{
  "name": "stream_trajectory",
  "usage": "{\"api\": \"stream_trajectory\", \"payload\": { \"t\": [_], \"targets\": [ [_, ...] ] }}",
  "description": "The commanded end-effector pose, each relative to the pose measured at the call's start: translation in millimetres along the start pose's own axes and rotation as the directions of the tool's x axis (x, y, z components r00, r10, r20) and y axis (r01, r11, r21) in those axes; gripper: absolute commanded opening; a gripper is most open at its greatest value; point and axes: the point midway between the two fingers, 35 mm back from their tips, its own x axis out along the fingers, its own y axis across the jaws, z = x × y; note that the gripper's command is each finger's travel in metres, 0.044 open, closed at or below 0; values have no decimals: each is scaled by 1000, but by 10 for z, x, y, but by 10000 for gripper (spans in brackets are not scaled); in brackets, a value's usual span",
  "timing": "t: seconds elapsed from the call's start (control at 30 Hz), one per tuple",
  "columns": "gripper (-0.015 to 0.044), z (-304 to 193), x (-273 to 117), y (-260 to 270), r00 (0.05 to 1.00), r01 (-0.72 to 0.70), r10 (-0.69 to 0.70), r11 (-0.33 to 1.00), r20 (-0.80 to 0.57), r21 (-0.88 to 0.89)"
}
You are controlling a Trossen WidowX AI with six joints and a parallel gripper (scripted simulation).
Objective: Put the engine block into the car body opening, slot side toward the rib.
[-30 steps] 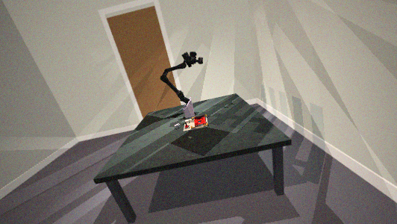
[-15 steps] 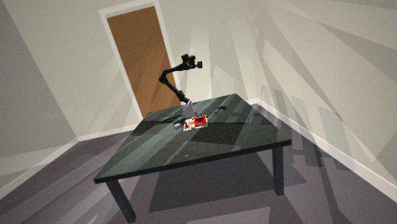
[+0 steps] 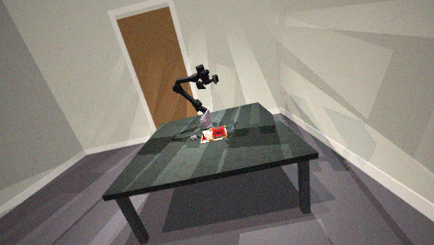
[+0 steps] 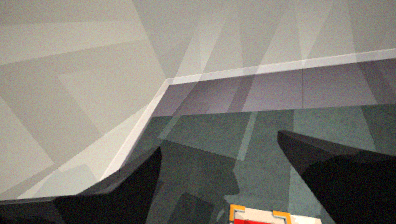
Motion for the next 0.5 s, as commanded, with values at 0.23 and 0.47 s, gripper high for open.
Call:
{"api": "stream_trajectory", "payload": {
  "t": [0.23, 0.47],
  "targets": [
    [440, -481, 463, -636, 972, 139, -98, 972, -211, 189],
    [440, -851, 657, -1042, 923, 254, -143, 923, -356, 289]
  ]
}}
